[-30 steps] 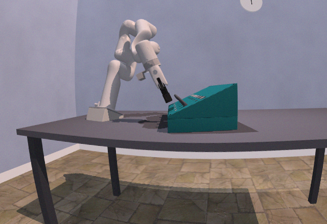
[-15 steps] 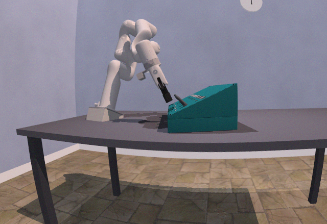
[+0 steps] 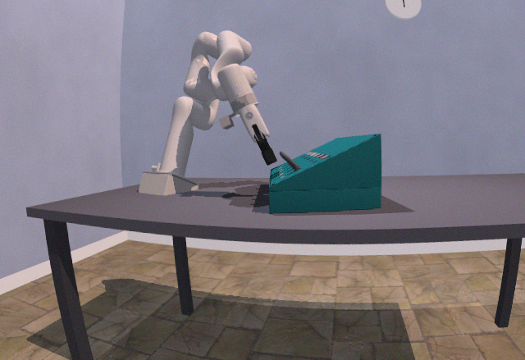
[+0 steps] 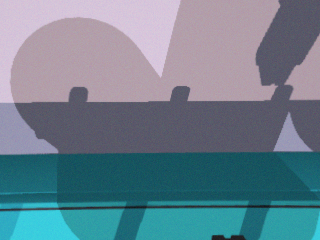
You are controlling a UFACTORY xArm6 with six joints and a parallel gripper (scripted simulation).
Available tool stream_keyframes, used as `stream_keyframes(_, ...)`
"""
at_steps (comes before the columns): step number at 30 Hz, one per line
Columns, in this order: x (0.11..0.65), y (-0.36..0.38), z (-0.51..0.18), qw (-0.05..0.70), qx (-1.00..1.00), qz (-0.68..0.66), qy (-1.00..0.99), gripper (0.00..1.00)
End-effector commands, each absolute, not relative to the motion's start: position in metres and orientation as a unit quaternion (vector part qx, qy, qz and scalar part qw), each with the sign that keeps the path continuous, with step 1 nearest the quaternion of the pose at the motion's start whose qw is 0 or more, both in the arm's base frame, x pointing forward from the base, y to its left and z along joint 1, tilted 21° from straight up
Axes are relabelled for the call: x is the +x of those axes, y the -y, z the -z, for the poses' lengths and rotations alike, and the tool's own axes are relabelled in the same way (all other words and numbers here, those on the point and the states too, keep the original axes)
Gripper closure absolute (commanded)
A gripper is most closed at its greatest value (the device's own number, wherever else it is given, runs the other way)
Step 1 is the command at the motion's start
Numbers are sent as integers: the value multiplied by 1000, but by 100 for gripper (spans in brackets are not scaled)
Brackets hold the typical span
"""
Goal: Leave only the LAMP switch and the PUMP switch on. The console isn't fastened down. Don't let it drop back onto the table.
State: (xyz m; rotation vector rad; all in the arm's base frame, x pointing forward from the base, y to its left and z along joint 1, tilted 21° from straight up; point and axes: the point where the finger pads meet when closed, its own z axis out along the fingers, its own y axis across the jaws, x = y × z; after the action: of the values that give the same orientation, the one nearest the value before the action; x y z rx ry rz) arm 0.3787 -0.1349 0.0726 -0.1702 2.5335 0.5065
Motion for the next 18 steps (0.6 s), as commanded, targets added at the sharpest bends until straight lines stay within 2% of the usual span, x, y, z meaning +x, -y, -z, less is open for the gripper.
stream_keyframes(1, 380, 136, -74, 274, -63, -187, -941, 100)
stream_keyframes(18, 385, 136, -77, 274, -63, -187, -941, 100)
